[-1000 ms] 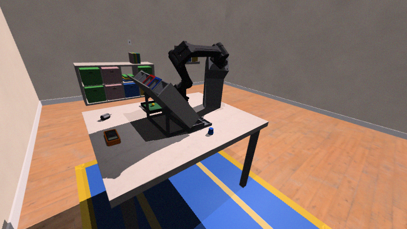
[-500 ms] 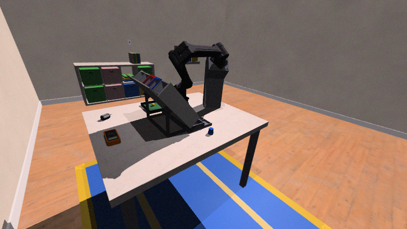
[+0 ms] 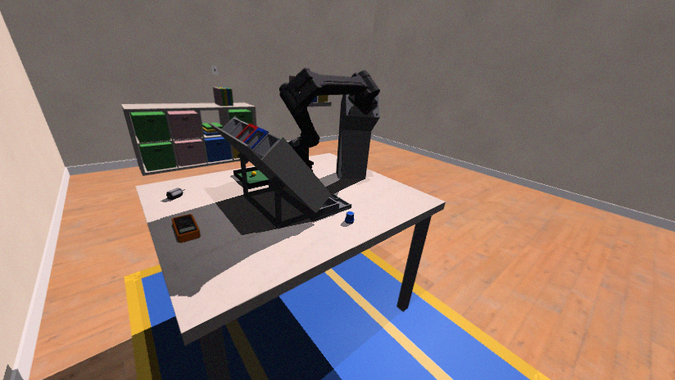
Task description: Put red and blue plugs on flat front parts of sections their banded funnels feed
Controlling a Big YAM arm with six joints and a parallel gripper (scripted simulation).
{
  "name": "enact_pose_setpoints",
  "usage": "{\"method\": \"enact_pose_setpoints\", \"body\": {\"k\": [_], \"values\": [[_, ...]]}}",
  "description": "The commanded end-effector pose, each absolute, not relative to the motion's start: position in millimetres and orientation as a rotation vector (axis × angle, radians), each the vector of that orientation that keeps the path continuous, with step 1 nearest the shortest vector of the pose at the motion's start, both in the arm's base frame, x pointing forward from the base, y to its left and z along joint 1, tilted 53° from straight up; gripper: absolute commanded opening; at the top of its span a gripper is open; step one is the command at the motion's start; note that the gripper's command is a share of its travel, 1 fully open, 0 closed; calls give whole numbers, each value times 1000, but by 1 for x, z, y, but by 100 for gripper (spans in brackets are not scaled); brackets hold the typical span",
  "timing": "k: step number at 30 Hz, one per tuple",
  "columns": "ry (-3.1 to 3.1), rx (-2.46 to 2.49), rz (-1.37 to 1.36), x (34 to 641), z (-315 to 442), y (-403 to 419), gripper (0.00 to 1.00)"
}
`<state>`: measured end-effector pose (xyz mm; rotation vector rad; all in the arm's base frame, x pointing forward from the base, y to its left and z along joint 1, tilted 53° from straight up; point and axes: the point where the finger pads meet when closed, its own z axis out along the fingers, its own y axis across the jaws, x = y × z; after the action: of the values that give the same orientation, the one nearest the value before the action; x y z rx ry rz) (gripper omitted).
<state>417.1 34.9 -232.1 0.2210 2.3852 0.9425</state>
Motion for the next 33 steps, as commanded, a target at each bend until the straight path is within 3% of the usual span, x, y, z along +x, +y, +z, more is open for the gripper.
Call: {"method": "enact_pose_setpoints", "body": {"k": [1,5,6,33], "values": [[2382,212,943,417,-232,39,0],[2382,212,943,417,-232,39,0],[2382,212,943,417,-232,39,59],[2382,211,943,417,-232,39,59]]}}
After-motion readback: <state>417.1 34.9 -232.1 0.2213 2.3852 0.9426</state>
